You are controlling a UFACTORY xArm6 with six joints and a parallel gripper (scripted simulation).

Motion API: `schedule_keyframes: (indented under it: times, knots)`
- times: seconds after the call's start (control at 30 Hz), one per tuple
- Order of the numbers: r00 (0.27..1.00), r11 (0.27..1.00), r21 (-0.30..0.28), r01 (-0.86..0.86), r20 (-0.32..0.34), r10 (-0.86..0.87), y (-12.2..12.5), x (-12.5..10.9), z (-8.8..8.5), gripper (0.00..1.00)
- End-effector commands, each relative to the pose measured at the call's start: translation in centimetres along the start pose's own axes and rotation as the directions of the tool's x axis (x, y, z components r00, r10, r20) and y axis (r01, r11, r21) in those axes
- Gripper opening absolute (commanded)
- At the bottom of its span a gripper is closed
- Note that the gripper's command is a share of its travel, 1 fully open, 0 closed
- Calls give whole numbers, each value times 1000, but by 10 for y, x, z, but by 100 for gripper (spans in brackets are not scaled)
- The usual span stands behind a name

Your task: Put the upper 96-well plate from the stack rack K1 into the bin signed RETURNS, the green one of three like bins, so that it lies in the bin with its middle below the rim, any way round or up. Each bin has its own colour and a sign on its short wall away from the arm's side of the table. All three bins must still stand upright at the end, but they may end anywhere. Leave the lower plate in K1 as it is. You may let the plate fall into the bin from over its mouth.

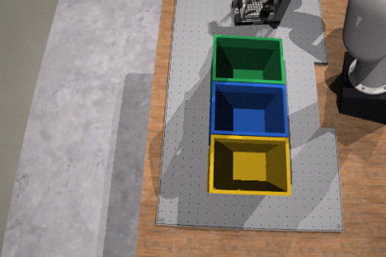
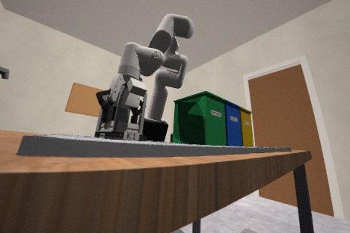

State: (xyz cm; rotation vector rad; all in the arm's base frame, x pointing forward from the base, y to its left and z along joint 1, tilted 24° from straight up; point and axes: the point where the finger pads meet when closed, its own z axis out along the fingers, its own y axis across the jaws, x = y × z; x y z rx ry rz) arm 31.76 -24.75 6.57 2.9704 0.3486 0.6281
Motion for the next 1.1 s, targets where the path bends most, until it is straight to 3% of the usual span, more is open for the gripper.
schedule_keyframes:
  times: [0.0,0.5,0.53,1.07]
  knots:
    - [1000,1000,-3,0,-2,0,1,1,1,100]
    - [1000,1000,-3,0,-2,0,1,1,1,100]
    - [1000,1000,-3,0,-2,0,1,1,0,0]
    - [1000,1000,-3,0,-2,0,1,1,0,0]
